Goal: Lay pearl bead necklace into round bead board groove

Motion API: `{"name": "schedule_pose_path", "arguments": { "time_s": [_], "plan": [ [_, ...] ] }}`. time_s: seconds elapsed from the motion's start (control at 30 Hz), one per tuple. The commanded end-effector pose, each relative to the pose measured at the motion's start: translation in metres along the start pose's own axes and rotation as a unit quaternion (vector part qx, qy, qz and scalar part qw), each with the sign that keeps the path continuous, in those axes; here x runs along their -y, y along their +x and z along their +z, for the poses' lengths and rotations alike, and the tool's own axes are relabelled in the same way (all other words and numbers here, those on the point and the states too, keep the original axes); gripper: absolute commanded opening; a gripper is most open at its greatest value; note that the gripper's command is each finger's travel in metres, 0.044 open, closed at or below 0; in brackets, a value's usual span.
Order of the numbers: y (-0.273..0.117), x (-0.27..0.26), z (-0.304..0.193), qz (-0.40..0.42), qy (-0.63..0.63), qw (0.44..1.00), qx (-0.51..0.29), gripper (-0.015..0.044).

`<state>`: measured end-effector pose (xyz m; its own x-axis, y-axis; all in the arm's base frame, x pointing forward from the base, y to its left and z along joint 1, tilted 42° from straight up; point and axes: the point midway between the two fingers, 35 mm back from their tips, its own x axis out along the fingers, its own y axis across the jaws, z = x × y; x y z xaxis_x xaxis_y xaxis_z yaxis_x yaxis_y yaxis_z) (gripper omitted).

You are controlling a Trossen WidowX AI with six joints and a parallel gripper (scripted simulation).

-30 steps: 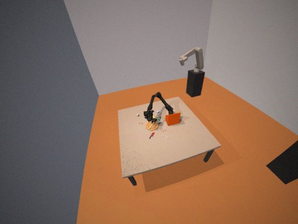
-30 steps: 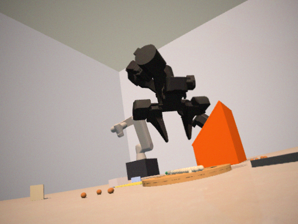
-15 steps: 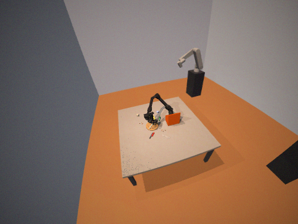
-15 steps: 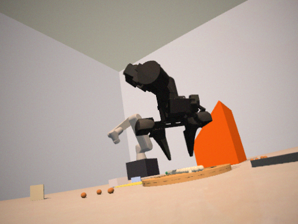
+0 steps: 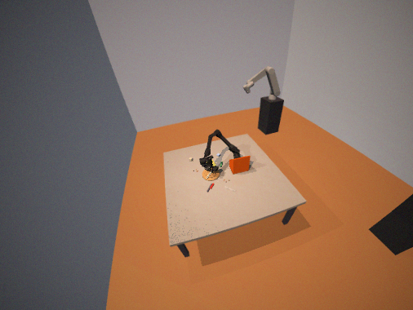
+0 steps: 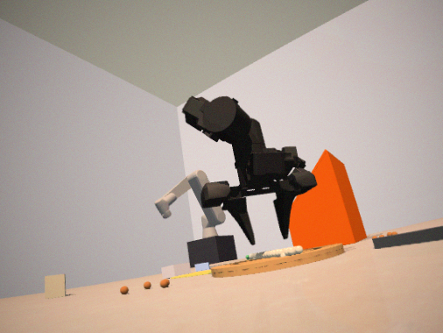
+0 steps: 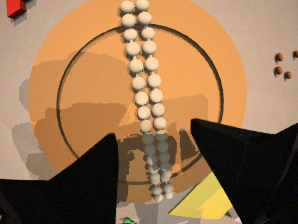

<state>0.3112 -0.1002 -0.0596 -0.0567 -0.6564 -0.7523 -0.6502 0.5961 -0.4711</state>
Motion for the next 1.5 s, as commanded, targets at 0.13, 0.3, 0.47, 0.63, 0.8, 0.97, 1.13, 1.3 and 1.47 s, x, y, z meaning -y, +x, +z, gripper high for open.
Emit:
{"name": "schedule_pose_path", "arguments": {
  "time_s": [0.13, 0.3, 0.47, 0.63, 0.8, 0.97, 1.13, 1.3, 1.47],
  "plan": [
    [0.016, -0.003, -0.002, 0.001, -0.007, 1.0, -0.006, 0.025],
    [0.021, -0.004, -0.003, 0.001, -0.008, 1.0, -0.008, 0.025],
    [0.019, -0.003, -0.002, 0.002, -0.004, 1.0, -0.005, 0.0224],
    [0.019, -0.003, -0.002, 0.002, -0.004, 1.0, -0.005, 0.0093],
    [0.019, -0.003, -0.002, 0.002, -0.004, 1.0, -0.005, 0.0],
    [0.019, -0.003, -0.002, 0.002, -0.004, 1.0, -0.005, 0.0],
    [0.019, -0.003, -0.002, 0.002, -0.004, 1.0, -0.005, 0.0],
    [0.019, -0.003, -0.002, 0.002, -0.004, 1.0, -0.005, 0.0],
    [0.019, -0.003, -0.002, 0.002, -0.004, 1.0, -0.005, 0.0]
  ]
}}
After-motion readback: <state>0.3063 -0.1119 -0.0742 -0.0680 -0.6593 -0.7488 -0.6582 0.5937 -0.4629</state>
